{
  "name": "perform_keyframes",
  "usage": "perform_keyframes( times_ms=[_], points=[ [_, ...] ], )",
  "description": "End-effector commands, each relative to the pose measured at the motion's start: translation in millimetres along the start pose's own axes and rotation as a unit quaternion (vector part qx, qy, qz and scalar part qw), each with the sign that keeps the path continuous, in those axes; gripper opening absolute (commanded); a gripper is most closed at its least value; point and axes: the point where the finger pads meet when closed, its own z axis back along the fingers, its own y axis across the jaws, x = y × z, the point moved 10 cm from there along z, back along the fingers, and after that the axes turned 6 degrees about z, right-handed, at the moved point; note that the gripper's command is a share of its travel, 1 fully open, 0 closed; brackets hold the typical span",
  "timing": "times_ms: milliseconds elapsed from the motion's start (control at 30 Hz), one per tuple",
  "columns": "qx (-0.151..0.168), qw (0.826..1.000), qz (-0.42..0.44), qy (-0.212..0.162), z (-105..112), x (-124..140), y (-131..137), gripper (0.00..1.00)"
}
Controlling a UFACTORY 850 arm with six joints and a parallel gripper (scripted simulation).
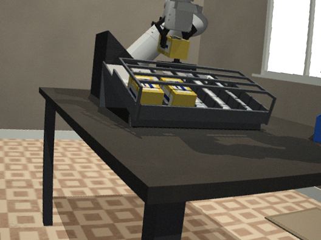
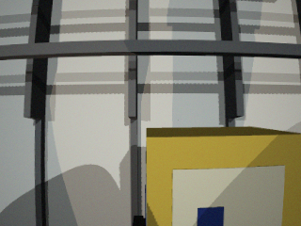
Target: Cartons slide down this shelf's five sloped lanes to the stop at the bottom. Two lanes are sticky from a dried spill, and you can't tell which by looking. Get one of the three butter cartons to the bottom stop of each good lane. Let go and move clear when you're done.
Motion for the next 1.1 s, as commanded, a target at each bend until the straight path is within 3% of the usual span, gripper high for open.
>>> perform_keyframes(
  times_ms=[0,533,567,1067],
  points=[
    [-0.004,0.999,0.000,-0.048,1.1,-9.9,1.3,0.00],
    [-0.004,0.999,0.000,-0.048,1.1,-9.9,1.3,0.00],
    [-0.004,0.999,0.000,-0.048,-28.8,-6.9,1.2,0.00],
    [-0.004,0.999,0.000,-0.048,-28.8,-6.9,1.2,0.00]
  ],
)
